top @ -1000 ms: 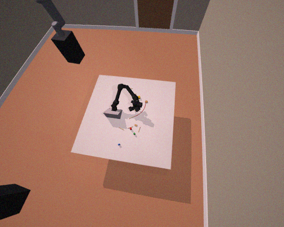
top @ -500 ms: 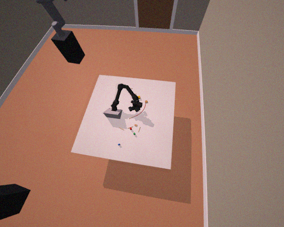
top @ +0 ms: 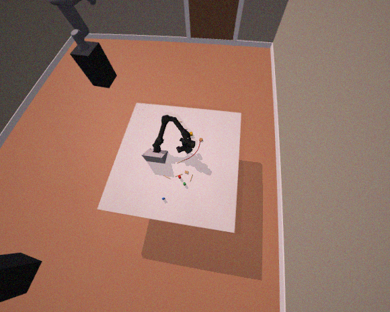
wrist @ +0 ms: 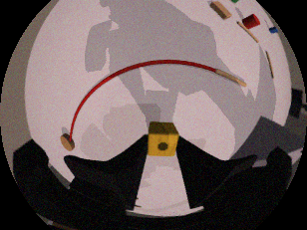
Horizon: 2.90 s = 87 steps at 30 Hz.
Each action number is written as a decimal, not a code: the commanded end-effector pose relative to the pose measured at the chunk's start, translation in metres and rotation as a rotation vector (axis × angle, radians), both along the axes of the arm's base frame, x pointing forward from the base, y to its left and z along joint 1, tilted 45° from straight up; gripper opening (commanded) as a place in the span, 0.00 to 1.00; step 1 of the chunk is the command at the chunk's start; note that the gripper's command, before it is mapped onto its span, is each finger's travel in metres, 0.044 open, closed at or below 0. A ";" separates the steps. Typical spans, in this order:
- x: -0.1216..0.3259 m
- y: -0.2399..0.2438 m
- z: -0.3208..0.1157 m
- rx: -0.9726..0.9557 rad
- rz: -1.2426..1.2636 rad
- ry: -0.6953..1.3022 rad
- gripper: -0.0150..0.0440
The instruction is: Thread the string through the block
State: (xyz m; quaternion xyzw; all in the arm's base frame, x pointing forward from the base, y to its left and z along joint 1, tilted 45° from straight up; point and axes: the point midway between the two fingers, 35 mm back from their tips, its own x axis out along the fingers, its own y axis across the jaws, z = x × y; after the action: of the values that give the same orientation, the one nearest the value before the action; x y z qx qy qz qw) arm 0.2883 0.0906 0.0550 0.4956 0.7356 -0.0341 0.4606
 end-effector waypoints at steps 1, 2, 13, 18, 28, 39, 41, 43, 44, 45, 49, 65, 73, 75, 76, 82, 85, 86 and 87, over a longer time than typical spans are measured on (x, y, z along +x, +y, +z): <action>0.002 -0.003 0.003 -0.002 0.003 -0.010 0.25; 0.002 -0.003 0.004 -0.002 0.003 -0.010 0.25; 0.003 -0.008 0.009 -0.002 0.003 -0.010 0.25; 0.003 -0.008 0.009 -0.005 0.002 -0.011 0.25; -0.003 -0.002 0.011 -0.111 -0.044 -0.072 0.25; -0.010 0.005 0.013 -0.247 -0.105 -0.152 0.25; -0.011 0.007 0.013 -0.276 -0.118 -0.168 0.25; -0.013 0.009 0.014 -0.306 -0.133 -0.187 0.25; -0.013 0.010 0.014 -0.318 -0.141 -0.196 0.25; -0.014 0.011 0.014 -0.330 -0.149 -0.205 0.25; -0.015 0.013 0.015 -0.362 -0.169 -0.228 0.25; -0.022 0.022 0.017 -0.509 -0.253 -0.325 0.25; -0.026 0.026 0.016 -0.581 -0.283 -0.355 0.25; -0.026 0.027 0.016 -0.598 -0.291 -0.365 0.25; -0.027 0.027 0.016 -0.606 -0.296 -0.369 0.25; -0.029 0.030 0.017 -0.652 -0.323 -0.401 0.25; -0.030 0.031 0.018 -0.673 -0.337 -0.419 0.25; -0.030 0.032 0.018 -0.680 -0.342 -0.425 0.25; -0.030 0.032 0.018 -0.686 -0.347 -0.431 0.25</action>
State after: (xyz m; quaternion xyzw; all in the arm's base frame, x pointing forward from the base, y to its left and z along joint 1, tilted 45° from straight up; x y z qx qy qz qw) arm 0.2616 0.1212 0.0751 0.4284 0.4844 -0.2419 0.7233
